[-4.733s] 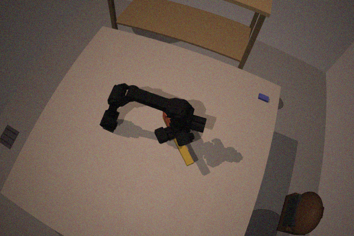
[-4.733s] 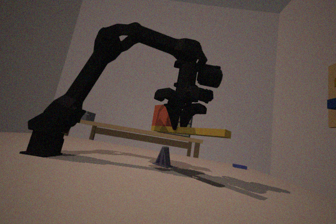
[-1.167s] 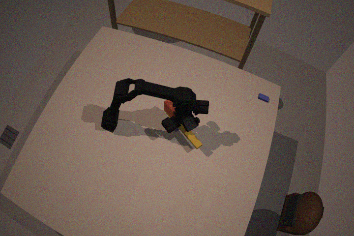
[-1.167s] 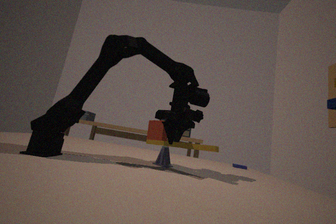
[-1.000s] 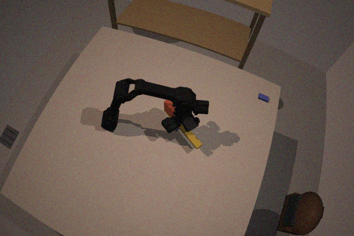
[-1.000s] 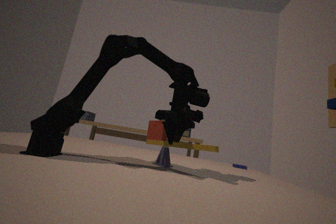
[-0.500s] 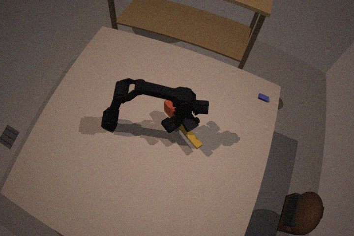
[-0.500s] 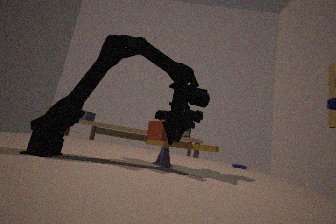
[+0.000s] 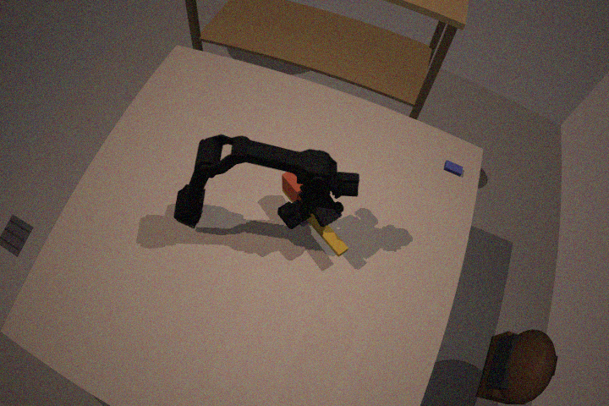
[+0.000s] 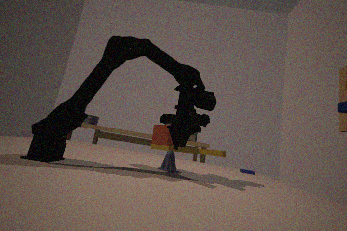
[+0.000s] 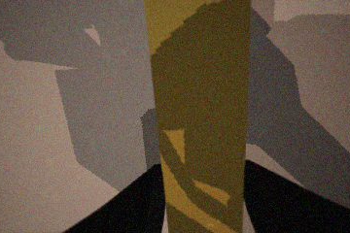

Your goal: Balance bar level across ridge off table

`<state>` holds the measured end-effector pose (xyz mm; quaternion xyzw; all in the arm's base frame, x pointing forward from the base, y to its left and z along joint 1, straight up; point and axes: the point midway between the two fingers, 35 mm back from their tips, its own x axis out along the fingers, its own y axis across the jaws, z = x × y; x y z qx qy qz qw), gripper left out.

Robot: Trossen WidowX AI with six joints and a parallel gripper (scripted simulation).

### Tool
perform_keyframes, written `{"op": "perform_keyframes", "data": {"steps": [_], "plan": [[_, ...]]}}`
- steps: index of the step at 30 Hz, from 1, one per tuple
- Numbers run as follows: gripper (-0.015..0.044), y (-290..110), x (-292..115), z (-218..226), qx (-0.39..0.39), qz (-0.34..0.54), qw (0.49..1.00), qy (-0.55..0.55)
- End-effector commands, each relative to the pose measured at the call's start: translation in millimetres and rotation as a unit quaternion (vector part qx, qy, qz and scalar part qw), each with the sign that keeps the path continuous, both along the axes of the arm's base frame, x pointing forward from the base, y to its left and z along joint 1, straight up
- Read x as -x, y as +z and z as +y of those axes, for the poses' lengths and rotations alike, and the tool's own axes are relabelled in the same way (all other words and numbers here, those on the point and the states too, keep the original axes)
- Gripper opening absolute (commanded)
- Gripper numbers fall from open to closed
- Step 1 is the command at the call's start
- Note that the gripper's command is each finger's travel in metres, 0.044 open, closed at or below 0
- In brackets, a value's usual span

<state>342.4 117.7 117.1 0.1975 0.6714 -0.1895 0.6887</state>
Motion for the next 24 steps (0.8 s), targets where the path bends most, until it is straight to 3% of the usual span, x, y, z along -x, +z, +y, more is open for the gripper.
{"op": "perform_keyframes", "data": {"steps": [1, 24], "plan": [[0.0, -0.4, 0.1, 0.8, -0.003, 0.0, 1.0, -0.002], [0.0, -2.4, 0.1, 0.7, -0.003, 0.0, 1.0, -0.002]]}}
